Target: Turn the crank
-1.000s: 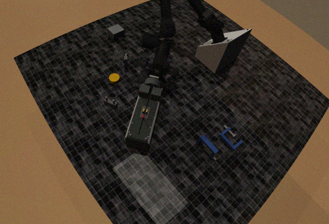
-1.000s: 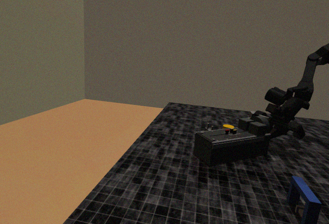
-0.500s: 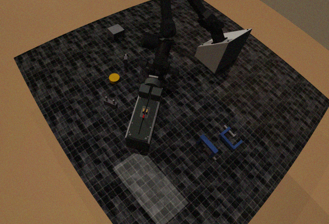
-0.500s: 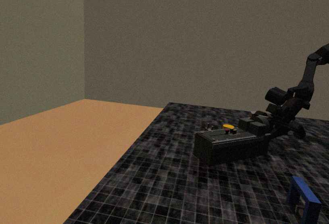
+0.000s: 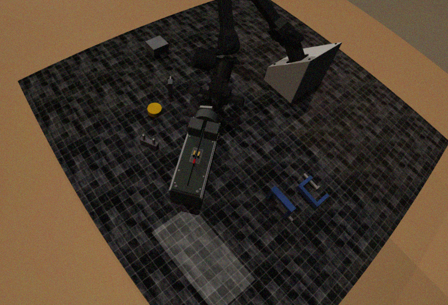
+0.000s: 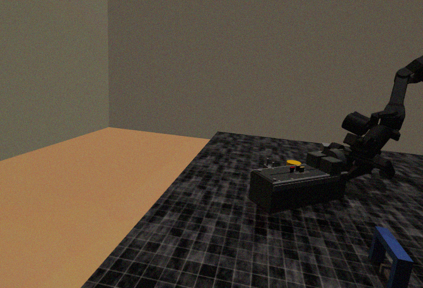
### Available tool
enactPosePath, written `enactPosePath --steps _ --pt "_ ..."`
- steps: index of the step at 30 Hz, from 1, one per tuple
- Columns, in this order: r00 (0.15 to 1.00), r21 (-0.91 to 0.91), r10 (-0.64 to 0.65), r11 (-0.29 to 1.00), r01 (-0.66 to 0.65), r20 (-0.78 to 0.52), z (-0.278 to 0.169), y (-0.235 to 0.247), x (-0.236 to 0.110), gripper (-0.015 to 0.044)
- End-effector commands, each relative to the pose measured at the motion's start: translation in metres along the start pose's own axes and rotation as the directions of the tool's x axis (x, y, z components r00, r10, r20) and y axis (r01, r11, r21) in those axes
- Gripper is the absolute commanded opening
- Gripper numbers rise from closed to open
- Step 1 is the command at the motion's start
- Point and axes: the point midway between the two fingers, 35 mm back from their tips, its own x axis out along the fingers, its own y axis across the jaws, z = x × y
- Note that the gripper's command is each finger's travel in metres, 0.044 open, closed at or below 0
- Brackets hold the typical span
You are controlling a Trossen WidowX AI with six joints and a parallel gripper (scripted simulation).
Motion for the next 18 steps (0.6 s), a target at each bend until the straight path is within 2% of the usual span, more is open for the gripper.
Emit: enactPosePath --steps 1,18 --pt "1.0 -0.003 0.019 1.0 -0.019 0.002 0.002 0.009 -0.002 0.0" --pt "1.0 -0.003 0.019 1.0 -0.019 0.002 0.01 0.02 -0.011 0.0"
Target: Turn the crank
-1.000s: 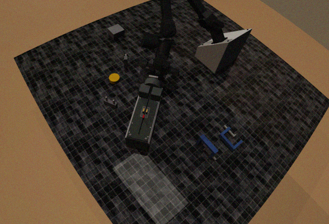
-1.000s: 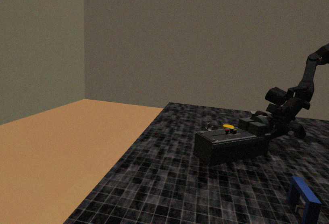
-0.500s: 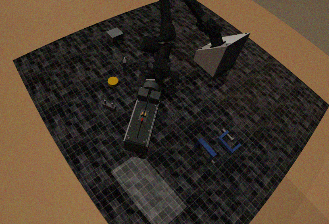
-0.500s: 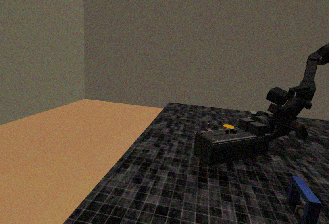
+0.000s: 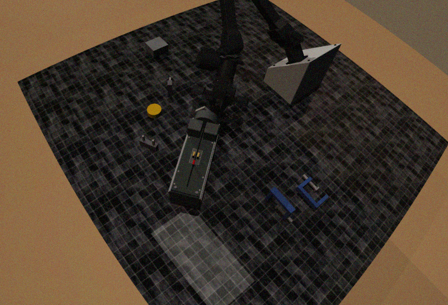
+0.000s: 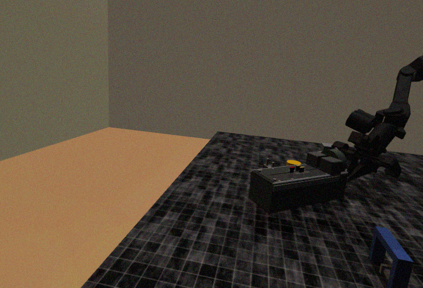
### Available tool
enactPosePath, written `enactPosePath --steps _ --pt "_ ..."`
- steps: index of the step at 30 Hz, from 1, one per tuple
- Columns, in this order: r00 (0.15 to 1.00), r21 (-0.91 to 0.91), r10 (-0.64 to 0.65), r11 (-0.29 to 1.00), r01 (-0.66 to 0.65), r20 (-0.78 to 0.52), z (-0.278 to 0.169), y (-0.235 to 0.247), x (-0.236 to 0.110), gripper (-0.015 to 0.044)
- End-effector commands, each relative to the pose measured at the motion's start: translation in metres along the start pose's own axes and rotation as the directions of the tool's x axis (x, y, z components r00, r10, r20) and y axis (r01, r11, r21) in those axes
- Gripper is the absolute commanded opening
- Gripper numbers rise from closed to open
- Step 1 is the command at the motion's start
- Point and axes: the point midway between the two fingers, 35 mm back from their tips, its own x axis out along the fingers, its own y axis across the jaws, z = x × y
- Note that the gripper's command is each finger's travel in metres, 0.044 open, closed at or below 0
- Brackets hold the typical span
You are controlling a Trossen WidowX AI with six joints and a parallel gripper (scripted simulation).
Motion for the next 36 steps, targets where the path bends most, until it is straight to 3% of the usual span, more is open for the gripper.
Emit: enactPosePath --steps 1,36 --pt "1.0 -0.004 0.009 1.0 -0.009 0.006 0.005 0.007 -0.005 0.0" --pt "1.0 -0.003 0.009 1.0 -0.009 0.007 0.035 -0.011 -0.036 0.0"
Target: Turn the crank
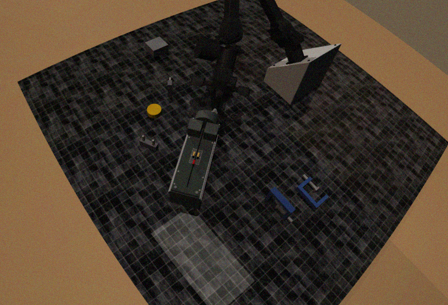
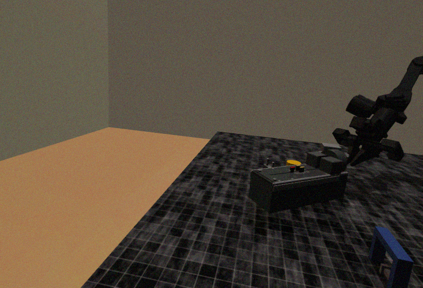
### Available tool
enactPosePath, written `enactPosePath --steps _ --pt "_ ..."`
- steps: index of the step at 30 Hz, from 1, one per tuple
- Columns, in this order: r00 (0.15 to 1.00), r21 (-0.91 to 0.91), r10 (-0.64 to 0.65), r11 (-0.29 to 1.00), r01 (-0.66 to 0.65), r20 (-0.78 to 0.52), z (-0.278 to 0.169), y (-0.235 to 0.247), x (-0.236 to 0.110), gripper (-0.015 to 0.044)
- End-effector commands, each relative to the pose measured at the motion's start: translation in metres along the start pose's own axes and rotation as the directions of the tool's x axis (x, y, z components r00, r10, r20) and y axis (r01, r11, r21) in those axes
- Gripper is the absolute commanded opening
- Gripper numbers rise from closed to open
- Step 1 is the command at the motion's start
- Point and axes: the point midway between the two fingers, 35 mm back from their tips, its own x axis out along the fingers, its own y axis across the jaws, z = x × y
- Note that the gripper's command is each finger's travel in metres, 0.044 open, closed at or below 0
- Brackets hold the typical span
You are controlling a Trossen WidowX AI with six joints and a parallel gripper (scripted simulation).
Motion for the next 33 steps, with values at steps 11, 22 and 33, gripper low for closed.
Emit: enactPosePath --steps 11,22,33 --pt "1.0 0.004 -0.016 1.0 0.016 0.011 0.0053 -0.0113 -0.0062 0.0" --pt "1.0 0.004 -0.016 1.0 0.016 0.011 0.0058 -0.0141 -0.0067 0.0" --pt "1.0 0.004 -0.016 1.0 0.016 0.011 0.0059 -0.0159 -0.007 0.0"
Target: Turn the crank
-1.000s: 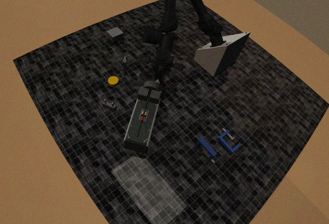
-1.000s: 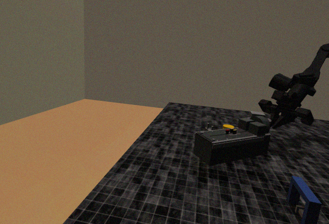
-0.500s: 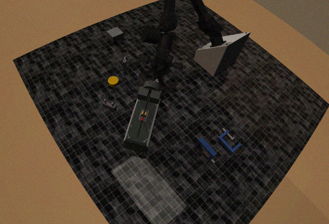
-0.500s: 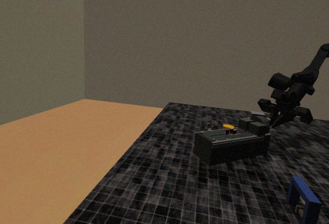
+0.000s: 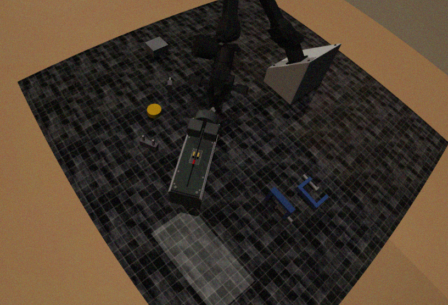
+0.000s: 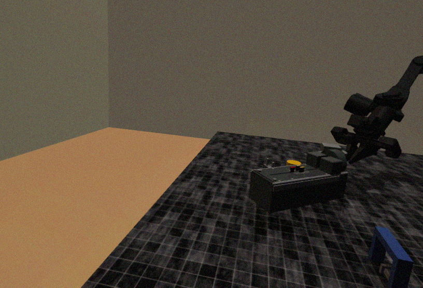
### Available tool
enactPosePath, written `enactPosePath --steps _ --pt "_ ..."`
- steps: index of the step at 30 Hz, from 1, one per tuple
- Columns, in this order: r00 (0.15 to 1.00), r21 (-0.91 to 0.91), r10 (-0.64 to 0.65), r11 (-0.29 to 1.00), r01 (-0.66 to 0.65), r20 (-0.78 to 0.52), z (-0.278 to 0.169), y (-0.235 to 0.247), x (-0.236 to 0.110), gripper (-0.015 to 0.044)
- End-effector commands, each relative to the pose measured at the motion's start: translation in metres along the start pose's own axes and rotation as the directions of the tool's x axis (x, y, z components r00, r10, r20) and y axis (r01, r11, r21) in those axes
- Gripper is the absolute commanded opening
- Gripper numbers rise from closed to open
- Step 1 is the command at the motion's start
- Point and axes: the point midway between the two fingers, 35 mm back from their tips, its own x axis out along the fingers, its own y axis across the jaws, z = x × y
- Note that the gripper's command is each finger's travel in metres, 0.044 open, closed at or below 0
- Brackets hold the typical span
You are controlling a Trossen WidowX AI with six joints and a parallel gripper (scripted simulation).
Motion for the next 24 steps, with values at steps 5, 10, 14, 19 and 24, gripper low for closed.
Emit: enactPosePath --steps 5,10,14,19,24 --pt "1.0 0.001 -0.023 1.0 0.023 0.01 0.0027 -0.0087 -0.0033 0.0" --pt "1.0 0.001 -0.023 1.0 0.023 0.01 0.0027 -0.0092 -0.0034 0.0" --pt "1.0 0.001 -0.023 1.0 0.023 0.01 0.0027 -0.0097 -0.0034 0.0" --pt "1.0 0.001 -0.023 1.0 0.023 0.01 0.0027 -0.01 -0.0034 0.0" --pt "1.0 0.001 -0.023 1.0 0.023 0.01 0.0027 -0.0106 -0.0035 0.0"
